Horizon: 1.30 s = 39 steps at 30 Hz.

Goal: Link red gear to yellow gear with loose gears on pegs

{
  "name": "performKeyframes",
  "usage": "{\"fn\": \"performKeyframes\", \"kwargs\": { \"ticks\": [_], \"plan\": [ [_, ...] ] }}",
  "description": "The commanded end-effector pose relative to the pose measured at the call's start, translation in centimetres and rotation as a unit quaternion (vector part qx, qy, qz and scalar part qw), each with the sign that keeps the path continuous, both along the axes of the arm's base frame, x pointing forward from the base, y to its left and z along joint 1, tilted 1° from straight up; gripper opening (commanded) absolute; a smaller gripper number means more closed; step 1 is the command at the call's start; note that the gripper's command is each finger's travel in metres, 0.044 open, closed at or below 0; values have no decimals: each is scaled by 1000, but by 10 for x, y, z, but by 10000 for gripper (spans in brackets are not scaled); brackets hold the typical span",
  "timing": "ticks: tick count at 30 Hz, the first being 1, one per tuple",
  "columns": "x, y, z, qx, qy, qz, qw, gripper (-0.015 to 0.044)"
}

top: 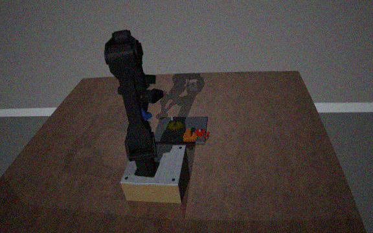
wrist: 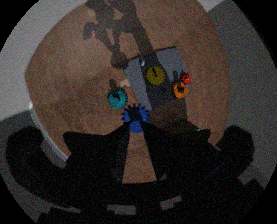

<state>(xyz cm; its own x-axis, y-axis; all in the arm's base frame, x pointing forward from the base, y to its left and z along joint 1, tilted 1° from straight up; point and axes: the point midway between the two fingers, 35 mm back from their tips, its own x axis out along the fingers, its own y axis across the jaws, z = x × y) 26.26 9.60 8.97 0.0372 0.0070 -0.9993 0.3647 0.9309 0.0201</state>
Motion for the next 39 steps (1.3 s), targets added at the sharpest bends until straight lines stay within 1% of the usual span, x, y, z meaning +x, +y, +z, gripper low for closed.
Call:
{"fn": "performKeyframes", "kwargs": {
  "ticks": [1, 39],
  "plan": [
    [3, -8, -3, 3, 0, 1, 1000, 0],
    [19, -83, -32, 2, -5, 3, 1000, 0]
  ]
}}
